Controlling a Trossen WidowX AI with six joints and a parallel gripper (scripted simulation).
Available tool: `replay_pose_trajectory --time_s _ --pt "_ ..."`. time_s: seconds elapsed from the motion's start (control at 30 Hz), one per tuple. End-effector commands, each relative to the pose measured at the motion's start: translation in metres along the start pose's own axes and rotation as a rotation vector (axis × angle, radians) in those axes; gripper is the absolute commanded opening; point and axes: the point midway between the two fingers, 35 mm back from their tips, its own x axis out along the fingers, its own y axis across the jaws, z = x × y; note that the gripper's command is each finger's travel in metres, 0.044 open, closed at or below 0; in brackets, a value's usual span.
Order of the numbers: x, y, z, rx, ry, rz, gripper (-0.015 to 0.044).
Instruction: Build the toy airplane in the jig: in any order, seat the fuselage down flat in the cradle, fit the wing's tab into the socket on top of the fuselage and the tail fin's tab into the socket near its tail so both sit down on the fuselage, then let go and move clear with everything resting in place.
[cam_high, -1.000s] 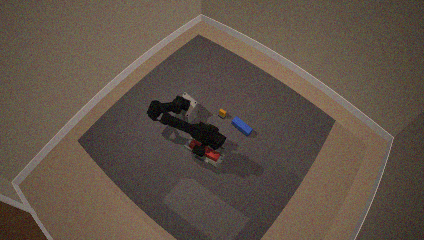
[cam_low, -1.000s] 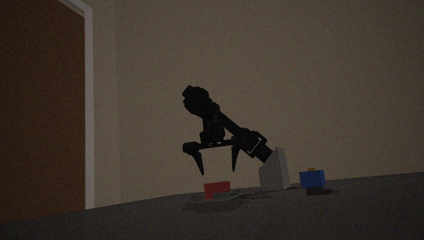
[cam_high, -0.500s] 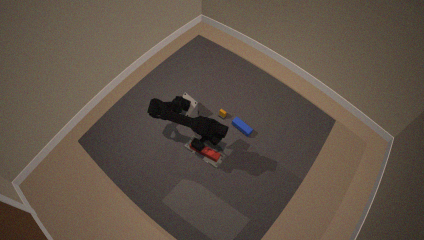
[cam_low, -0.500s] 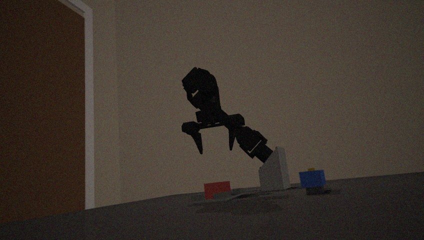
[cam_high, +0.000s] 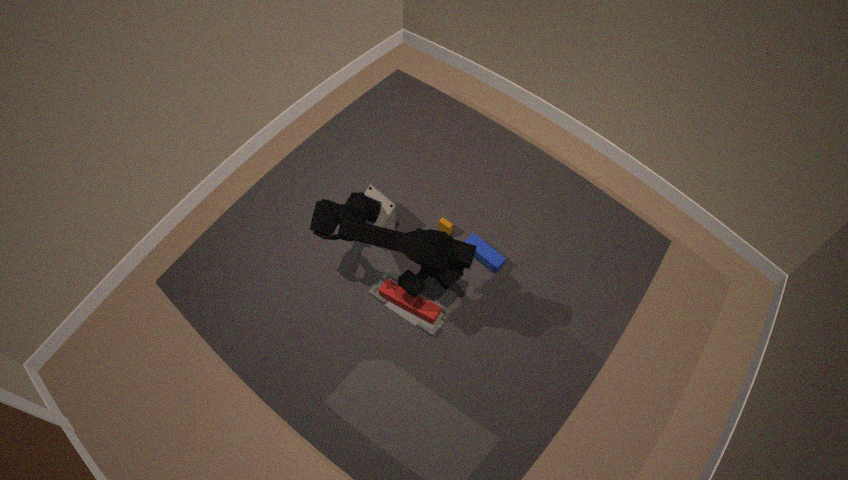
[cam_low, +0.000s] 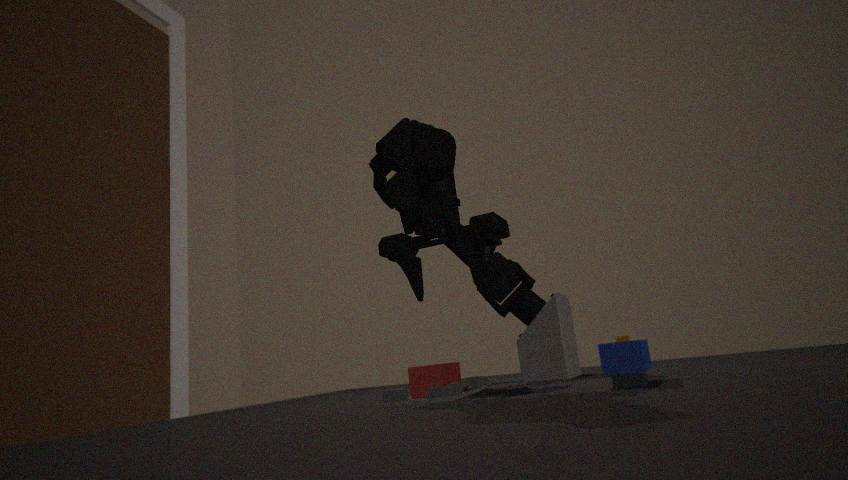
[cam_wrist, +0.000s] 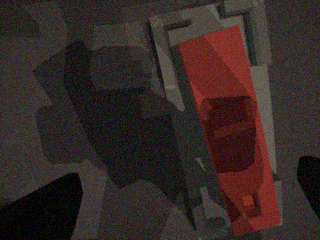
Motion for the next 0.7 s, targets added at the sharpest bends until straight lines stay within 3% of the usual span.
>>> replay_pose_trajectory --time_s 0.0,0.33,0.67 --pt "0.001 0.059 0.018 -0.014 0.005 0.009 0.044" --pt "0.019 0.213 0.021 -0.009 0.006 0.001 0.044" --pt "0.033 0.224 0.019 -0.007 0.006 -0.002 0.044"
